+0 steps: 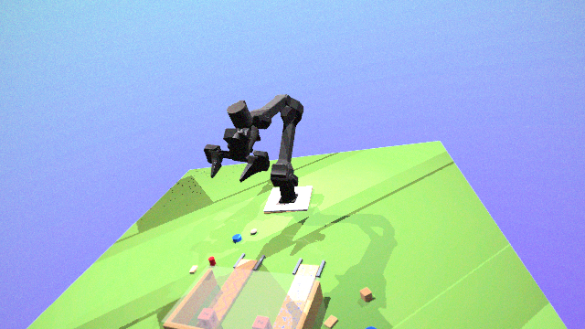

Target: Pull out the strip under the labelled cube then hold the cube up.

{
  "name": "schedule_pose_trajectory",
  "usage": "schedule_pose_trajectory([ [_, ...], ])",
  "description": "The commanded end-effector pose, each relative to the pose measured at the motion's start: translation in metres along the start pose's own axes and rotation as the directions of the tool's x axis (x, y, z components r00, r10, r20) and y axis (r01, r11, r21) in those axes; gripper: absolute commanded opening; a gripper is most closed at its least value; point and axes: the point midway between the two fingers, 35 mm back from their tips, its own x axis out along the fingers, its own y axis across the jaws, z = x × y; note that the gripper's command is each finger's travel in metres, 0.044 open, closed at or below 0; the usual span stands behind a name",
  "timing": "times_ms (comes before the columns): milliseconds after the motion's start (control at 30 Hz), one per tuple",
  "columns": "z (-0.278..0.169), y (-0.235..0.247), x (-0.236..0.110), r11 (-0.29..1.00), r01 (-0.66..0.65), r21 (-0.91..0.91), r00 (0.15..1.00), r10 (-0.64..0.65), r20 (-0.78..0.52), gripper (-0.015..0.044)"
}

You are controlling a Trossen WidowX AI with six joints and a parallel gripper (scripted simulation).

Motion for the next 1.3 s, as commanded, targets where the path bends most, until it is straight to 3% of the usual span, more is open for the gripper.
schedule_pose_trajectory([
  [0, -0.039, 0.057, 0.014, 0.981, -0.151, 0.118, 0.973, 0.169, -0.154, 0.0400],
  [100, -0.054, 0.078, 0.014, 0.968, -0.196, 0.158, 0.951, 0.227, -0.210, 0.0400],
  [767, -0.054, 0.078, 0.014, 0.968, -0.196, 0.158, 0.951, 0.227, -0.210, 0.0400],
  [1000, -0.066, 0.067, 0.047, 0.974, -0.143, 0.178, 0.871, 0.209, -0.445, 0.0216],
  [1267, -0.098, 0.050, 0.089, 0.976, -0.071, 0.206, 0.651, 0.201, -0.732, 0.0006],
])
